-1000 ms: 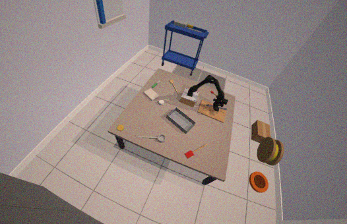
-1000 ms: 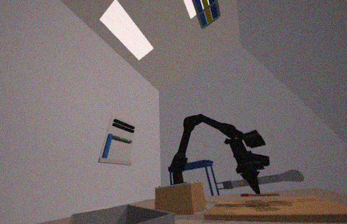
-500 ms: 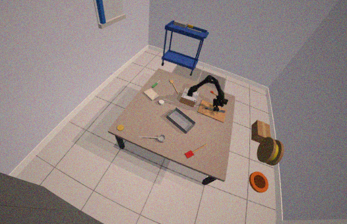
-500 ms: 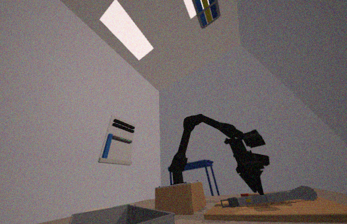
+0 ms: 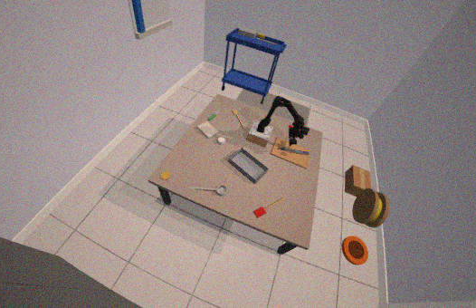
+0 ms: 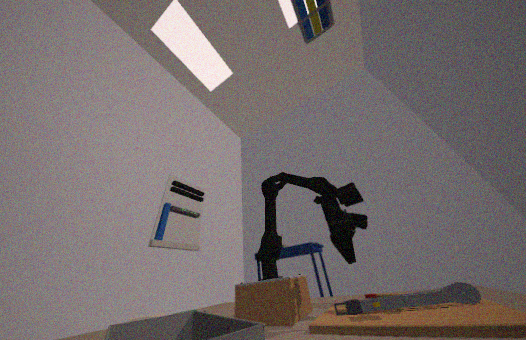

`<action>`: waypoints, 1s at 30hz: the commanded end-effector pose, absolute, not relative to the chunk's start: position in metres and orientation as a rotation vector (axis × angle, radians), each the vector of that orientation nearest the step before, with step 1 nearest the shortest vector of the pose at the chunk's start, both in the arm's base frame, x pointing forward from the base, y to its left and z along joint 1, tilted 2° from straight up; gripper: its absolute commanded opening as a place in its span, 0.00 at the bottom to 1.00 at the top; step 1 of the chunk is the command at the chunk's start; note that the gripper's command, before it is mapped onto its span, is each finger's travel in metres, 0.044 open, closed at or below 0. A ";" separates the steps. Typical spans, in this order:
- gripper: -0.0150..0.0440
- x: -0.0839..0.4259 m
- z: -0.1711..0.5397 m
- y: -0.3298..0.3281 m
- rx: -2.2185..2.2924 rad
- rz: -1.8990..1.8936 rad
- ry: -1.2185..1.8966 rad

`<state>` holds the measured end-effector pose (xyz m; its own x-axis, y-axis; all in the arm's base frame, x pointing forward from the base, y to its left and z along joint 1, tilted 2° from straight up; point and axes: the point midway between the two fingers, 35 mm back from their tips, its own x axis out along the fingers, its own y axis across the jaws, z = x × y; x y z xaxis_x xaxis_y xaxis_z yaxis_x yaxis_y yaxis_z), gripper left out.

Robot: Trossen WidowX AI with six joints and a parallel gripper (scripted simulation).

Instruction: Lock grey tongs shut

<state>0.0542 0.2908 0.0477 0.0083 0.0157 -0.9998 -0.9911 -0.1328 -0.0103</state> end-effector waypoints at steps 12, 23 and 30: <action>1.00 0.044 0.090 0.205 -1.316 1.298 1.144; 1.00 0.042 0.136 0.206 -1.304 1.300 1.137; 1.00 0.042 0.136 0.206 -1.304 1.300 1.137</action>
